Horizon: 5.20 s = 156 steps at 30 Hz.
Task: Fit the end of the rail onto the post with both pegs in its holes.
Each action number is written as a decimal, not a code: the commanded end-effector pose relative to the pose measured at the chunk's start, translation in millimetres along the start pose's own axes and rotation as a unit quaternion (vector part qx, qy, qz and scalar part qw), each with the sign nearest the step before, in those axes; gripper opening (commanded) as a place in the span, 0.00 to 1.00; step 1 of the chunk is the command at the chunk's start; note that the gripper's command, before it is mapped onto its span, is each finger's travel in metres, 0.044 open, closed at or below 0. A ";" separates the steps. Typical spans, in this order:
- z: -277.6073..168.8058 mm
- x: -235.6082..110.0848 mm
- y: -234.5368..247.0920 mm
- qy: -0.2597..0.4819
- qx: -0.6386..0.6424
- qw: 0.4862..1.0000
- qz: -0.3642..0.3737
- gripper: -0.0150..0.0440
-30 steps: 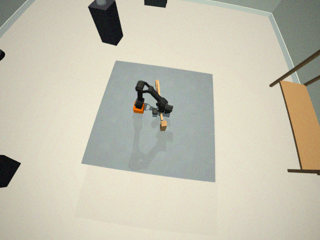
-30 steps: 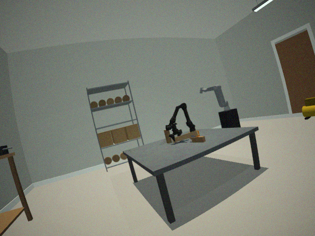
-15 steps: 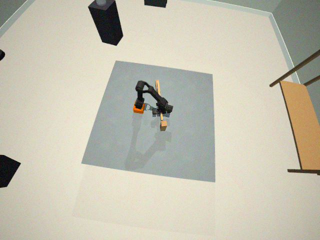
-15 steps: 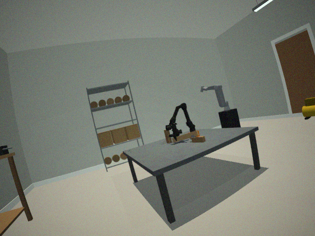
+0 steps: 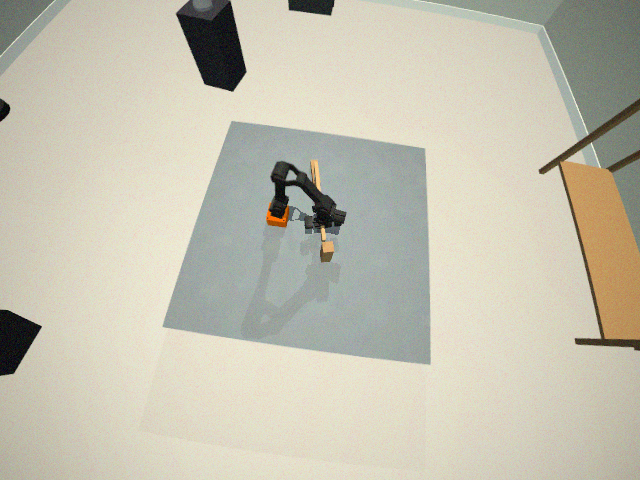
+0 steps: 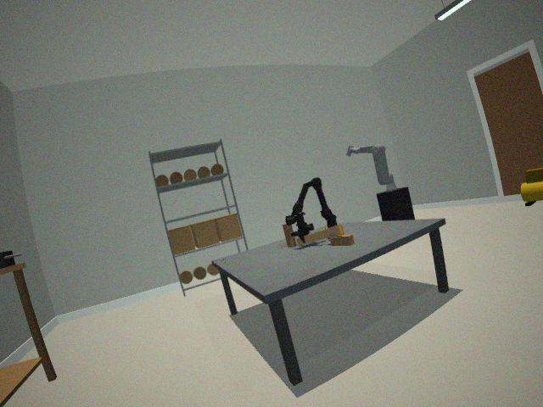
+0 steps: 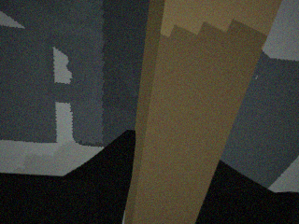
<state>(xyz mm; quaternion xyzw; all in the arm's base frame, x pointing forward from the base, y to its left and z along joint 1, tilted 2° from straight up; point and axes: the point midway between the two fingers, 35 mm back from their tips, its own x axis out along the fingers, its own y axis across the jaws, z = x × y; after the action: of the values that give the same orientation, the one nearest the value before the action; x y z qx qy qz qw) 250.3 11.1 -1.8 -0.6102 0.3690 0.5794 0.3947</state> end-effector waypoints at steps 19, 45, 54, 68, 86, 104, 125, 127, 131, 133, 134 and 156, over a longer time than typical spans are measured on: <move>-0.2 -9.3 -1.1 -0.001 0.001 1.000 0.000 0.25; -0.2 -22.4 -2.7 -0.001 0.001 1.000 0.000 0.25; -0.3 -26.9 -3.0 -0.001 0.001 1.000 0.000 0.25; -0.3 -34.0 -3.2 -0.001 0.001 1.000 -0.001 0.25; -0.3 -43.1 -3.5 -0.001 0.001 1.000 -0.001 0.25; -0.4 -52.1 -3.6 -0.001 0.001 1.000 -0.001 0.25; -0.4 -48.2 -2.9 -0.001 0.001 1.000 -0.001 0.25; -0.4 -48.8 -2.8 -0.001 0.001 1.000 -0.001 0.25; -0.4 -49.9 -2.5 -0.001 0.001 1.000 -0.001 0.25; -0.4 -50.4 -2.4 -0.001 0.001 1.000 -0.001 0.25; -0.4 -50.6 -2.3 -0.001 0.001 1.000 -0.001 0.25; -0.7 -48.3 -1.9 -0.001 0.001 1.000 -0.001 0.25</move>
<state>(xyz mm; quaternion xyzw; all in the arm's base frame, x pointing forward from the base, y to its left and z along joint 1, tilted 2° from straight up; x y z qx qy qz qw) 248.7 11.0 46.3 -0.6082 0.3705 0.5804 0.3950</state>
